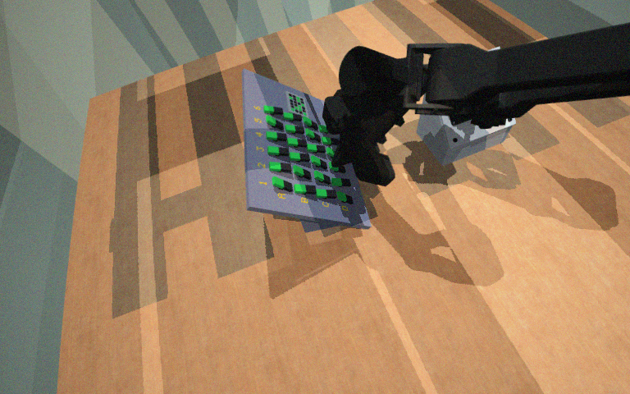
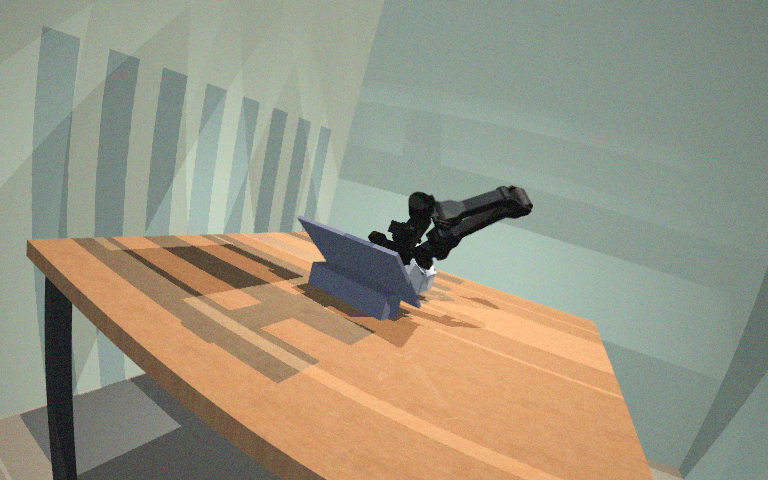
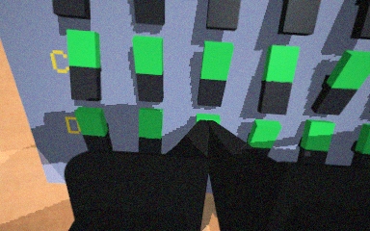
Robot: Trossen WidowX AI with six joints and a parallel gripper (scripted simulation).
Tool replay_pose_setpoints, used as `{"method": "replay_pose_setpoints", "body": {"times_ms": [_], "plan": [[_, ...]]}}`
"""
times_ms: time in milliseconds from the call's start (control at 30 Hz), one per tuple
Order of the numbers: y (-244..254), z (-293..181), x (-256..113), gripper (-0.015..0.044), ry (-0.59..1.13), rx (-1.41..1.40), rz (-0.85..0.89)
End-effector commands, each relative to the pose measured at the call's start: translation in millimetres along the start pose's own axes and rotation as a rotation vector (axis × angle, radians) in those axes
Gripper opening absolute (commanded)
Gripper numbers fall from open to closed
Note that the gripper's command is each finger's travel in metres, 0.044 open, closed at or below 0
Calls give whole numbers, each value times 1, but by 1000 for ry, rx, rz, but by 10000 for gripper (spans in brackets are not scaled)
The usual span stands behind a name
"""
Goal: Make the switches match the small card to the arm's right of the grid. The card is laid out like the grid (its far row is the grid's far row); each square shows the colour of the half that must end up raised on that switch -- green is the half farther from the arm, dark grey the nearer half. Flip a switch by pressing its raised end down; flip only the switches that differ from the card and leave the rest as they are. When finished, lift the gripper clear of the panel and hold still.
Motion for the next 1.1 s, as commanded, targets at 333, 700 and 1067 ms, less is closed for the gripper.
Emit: {"method": "replay_pose_setpoints", "body": {"times_ms": [333,700,1067], "plan": [[-1,-1,2,0,3,8,-3],[0,-6,-63,0,-21,9,-8],[-18,39,-70,0,-22,7,-9]]}}
Point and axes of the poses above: the point midway between the two fingers, 35 mm back from their tips, its own x axis out along the fingers, its own y axis across the jaws, z = x × y, the point moved 8 cm from there along -x, back along the fingers, and after that the axes turned 4 degrees about -x, right-handed, at the moved point
